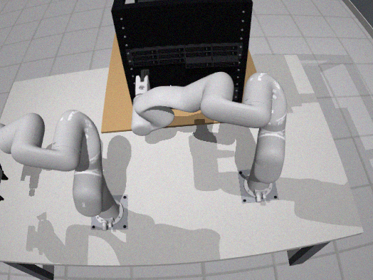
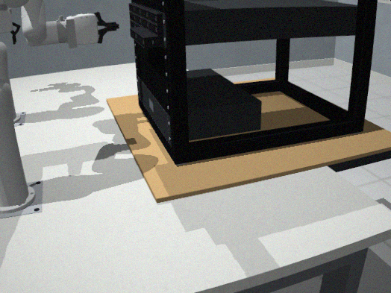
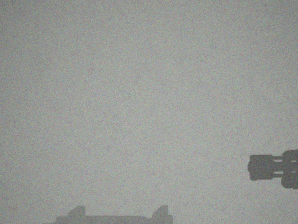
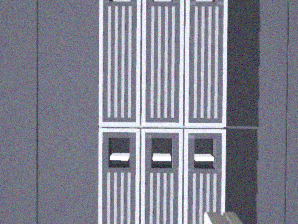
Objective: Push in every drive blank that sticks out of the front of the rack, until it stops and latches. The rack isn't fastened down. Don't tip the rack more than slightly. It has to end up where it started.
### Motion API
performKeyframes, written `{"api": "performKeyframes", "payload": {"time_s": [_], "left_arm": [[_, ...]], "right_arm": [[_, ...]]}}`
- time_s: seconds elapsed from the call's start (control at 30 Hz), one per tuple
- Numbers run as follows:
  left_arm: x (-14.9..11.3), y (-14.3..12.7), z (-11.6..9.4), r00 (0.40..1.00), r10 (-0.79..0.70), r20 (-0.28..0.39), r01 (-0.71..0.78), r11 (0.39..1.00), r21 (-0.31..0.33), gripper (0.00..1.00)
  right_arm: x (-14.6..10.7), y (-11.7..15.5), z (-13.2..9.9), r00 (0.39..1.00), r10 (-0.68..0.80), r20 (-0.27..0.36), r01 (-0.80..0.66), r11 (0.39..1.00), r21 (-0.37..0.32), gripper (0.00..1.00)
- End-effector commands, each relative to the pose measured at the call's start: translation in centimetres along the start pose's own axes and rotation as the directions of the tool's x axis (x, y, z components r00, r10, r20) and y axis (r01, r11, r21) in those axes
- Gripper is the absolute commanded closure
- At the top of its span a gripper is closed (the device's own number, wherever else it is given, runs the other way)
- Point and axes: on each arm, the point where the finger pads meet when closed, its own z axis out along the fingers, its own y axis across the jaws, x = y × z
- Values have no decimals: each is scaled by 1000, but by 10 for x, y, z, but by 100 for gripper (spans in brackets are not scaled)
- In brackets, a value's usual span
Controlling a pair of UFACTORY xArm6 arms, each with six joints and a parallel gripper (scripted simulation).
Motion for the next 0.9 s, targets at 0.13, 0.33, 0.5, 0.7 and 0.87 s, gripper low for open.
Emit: {"api": "performKeyframes", "payload": {"time_s": [0.13, 0.33, 0.5, 0.7, 0.87], "left_arm": [[1, 0, -2, 1000, 0, -5, 0, 1000, 0, 0], [1, 0, -2, 1000, 0, -5, 0, 1000, 0, 0], [1, 0, -2, 1000, 0, -5, 0, 1000, 0, 0], [1, 0, -2, 1000, 0, -5, 0, 1000, 0, 0], [1, 0, -2, 1000, 0, -5, 0, 1000, 0, 0]], "right_arm": [[16, -11, 0, 1000, 5, 0, -5, 1000, 2, 100], [44, -25, 0, 1000, 5, 0, -5, 1000, 2, 100], [60, -33, 0, 1000, 5, 0, -5, 1000, 2, 100], [89, -48, 0, 1000, 5, 0, -5, 1000, 2, 100], [104, -56, 0, 1000, 5, 0, -5, 1000, 2, 100]]}}
